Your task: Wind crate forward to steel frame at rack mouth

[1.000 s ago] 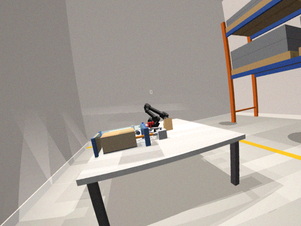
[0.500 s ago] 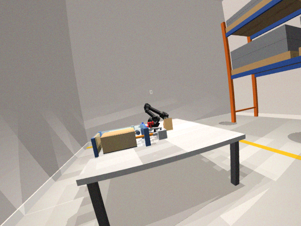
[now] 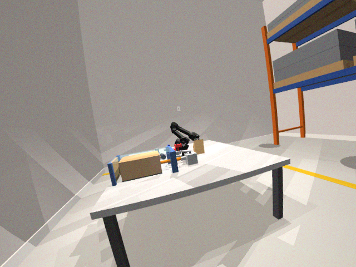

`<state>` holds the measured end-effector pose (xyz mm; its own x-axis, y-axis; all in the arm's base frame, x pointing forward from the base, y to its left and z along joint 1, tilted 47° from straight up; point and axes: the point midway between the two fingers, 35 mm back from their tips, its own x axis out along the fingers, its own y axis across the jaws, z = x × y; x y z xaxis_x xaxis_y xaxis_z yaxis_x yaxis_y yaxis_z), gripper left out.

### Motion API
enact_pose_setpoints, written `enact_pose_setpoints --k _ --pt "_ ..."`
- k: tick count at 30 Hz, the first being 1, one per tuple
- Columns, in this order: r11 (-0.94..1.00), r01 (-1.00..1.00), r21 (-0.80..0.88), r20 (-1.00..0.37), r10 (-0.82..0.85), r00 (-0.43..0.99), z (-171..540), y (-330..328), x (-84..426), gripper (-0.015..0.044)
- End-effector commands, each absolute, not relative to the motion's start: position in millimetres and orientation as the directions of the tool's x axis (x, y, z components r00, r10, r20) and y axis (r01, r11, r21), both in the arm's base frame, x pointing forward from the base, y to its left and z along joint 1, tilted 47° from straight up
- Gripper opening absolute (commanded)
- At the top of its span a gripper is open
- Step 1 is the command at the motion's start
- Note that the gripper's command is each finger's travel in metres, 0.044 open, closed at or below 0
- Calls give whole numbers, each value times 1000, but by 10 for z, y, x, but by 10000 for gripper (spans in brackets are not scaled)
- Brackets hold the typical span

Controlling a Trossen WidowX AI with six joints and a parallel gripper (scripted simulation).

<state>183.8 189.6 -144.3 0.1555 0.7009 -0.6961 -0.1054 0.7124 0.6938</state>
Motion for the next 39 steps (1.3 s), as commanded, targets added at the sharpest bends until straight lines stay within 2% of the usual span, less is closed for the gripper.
enact_pose_setpoints --k 1,39 --pt "728 -98 678 -710 684 167 -1471 1865 1851 240" --pt "712 -105 694 -696 701 156 -1414 1923 1846 240"
